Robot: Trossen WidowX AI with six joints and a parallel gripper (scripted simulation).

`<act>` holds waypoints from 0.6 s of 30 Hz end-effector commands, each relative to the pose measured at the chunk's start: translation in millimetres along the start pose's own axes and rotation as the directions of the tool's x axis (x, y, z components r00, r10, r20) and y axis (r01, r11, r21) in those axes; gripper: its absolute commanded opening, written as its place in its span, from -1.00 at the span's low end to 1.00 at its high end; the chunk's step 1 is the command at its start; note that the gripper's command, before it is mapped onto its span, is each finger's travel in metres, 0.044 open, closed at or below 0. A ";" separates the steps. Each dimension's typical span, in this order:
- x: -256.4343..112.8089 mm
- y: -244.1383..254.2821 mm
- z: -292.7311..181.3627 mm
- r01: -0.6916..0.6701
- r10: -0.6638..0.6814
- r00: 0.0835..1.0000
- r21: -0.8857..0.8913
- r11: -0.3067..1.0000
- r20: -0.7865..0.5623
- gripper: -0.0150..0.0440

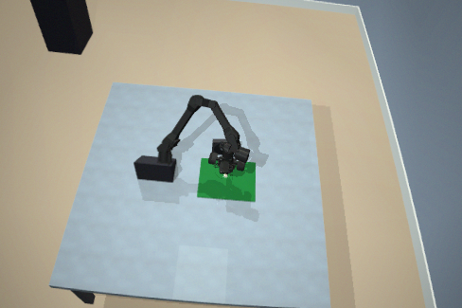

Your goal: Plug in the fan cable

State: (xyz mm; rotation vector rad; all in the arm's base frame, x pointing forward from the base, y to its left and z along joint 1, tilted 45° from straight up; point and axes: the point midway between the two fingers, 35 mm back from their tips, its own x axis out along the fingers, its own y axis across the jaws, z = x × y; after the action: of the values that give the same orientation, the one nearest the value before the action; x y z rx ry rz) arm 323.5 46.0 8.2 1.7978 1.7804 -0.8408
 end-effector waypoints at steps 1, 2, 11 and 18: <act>0.7 1.3 0.4 0.004 -0.004 1.000 -0.005 1.000 0.001 -0.49; 0.7 1.3 0.4 0.004 -0.004 1.000 -0.005 1.000 0.001 -0.49; 22.8 1.5 0.0 0.004 -0.004 1.000 -0.006 1.000 0.000 -0.49; 22.8 1.5 0.0 0.004 -0.004 1.000 -0.006 1.000 0.000 -0.49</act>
State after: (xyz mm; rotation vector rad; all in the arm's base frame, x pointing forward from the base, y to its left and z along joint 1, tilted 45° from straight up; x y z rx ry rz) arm 327.4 60.4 -4.7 1.7845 1.7733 -0.8218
